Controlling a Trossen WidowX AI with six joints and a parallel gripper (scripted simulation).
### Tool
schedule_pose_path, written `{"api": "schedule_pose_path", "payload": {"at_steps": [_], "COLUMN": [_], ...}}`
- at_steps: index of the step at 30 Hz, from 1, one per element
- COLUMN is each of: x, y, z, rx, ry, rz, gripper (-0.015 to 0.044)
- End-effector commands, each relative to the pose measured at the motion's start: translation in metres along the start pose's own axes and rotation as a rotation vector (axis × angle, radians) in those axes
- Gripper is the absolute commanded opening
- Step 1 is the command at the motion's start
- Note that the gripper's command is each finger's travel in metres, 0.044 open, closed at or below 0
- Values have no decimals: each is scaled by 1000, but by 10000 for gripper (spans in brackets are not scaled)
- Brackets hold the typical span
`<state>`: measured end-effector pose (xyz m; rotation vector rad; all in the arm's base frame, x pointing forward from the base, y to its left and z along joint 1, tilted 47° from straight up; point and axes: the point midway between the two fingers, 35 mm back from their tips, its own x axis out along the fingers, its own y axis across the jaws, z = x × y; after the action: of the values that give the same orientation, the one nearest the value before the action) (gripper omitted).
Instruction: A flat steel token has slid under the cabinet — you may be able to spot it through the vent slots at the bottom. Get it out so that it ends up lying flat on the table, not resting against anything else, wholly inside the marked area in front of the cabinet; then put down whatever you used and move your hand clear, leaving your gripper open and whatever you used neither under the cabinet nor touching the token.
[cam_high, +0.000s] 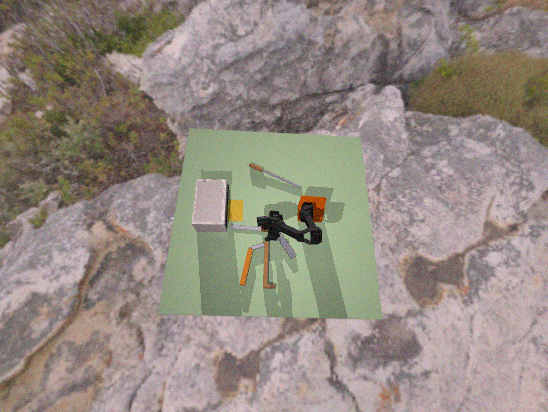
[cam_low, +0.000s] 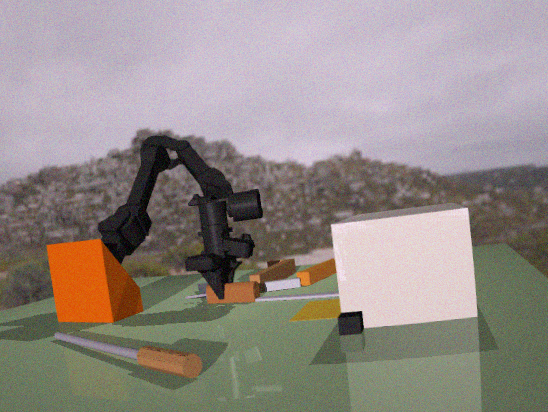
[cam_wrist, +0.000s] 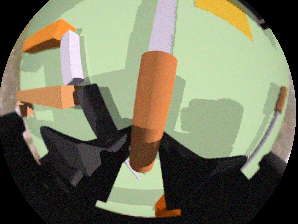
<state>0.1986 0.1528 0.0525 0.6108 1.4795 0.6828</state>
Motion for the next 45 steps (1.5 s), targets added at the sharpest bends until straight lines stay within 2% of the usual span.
{"api": "schedule_pose_path", "payload": {"at_steps": [1, 45], "x": [0, -1], "y": [0, -2], "z": [1, 50], "rx": [3, 50], "ry": [1, 10], "rz": [-1, -3], "gripper": [0, 0]}}
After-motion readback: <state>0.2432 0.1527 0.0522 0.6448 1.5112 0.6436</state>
